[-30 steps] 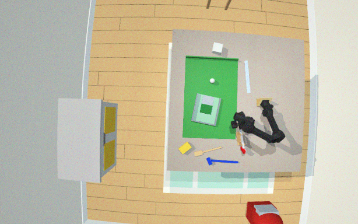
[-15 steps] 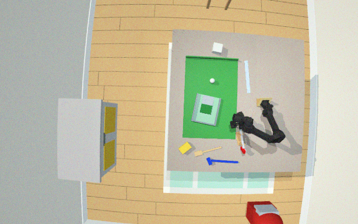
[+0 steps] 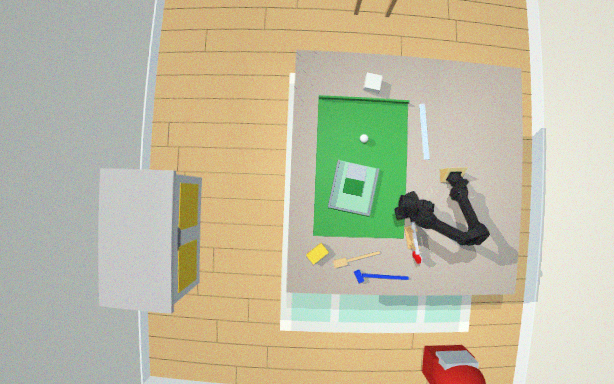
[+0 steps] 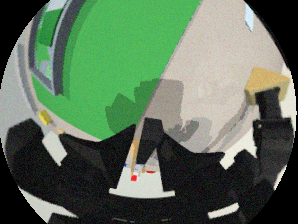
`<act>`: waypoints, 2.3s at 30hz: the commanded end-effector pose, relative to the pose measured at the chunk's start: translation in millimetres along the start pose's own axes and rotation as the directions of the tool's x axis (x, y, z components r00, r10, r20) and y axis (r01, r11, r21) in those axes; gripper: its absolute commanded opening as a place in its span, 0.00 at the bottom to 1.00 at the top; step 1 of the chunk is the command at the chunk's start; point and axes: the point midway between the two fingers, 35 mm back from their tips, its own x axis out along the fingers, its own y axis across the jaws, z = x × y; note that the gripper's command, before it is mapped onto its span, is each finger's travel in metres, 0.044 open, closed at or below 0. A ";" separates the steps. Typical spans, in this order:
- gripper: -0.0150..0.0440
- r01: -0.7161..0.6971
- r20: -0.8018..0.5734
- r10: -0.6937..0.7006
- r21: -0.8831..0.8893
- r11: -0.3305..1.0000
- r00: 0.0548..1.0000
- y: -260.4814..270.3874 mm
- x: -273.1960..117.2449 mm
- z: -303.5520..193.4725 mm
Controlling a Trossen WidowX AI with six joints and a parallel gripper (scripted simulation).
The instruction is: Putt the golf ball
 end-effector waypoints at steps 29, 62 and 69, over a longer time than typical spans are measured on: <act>0.25 -0.197 0.129 0.204 -0.060 0.979 0.971 -6.8 -95.3 -28.9; 0.25 -0.288 0.269 0.129 0.716 0.636 0.954 22.3 -168.5 128.0; 0.25 -0.305 0.288 0.110 0.821 0.483 0.951 14.5 -184.8 168.0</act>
